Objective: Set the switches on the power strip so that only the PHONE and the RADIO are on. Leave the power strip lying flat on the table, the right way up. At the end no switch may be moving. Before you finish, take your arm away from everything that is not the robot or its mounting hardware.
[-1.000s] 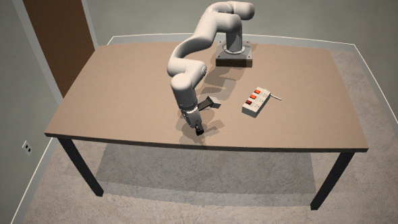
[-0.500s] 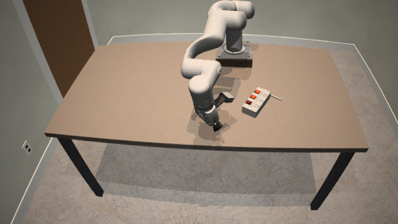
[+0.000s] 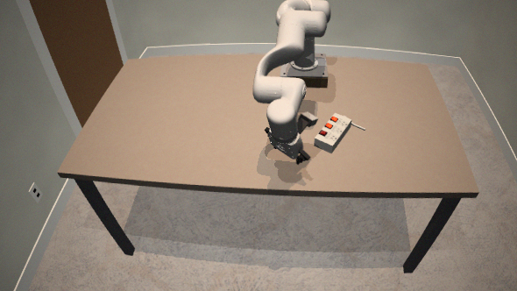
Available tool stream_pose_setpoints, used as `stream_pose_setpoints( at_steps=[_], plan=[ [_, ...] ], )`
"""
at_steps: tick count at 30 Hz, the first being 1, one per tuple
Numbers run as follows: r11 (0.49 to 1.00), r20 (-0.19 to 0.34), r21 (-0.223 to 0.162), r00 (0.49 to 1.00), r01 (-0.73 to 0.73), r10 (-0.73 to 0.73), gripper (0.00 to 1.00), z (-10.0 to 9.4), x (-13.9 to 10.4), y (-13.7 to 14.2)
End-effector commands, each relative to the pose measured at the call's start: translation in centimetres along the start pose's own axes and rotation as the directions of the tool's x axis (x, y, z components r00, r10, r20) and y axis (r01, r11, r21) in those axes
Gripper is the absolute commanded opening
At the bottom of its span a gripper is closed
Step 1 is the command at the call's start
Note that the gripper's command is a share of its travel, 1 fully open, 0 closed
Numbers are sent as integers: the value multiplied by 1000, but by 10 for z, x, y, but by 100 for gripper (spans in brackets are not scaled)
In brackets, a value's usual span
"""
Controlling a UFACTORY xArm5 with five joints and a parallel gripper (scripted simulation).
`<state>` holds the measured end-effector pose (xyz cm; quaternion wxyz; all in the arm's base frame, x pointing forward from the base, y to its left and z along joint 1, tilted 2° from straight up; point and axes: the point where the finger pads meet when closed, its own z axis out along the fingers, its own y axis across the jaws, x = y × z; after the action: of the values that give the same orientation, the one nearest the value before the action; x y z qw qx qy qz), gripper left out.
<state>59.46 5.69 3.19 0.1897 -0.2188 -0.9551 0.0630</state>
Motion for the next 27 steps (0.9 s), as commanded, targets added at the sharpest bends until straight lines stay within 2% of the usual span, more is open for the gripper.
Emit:
stream_pose_setpoints(
  at_steps=[1,6,8,23,25,27],
  plan=[
    [1000,3,0,1000,7,-7,100,-2,2,1],
    [1000,3,0,1000,7,-7,100,-2,2,1],
    [985,-62,64,986,158,-154,100,4,49,22],
    [985,-62,64,986,158,-154,100,4,49,22],
    [951,-128,112,953,288,-273,100,9,90,36],
    [951,-128,112,953,288,-273,100,9,90,36]
  ],
)
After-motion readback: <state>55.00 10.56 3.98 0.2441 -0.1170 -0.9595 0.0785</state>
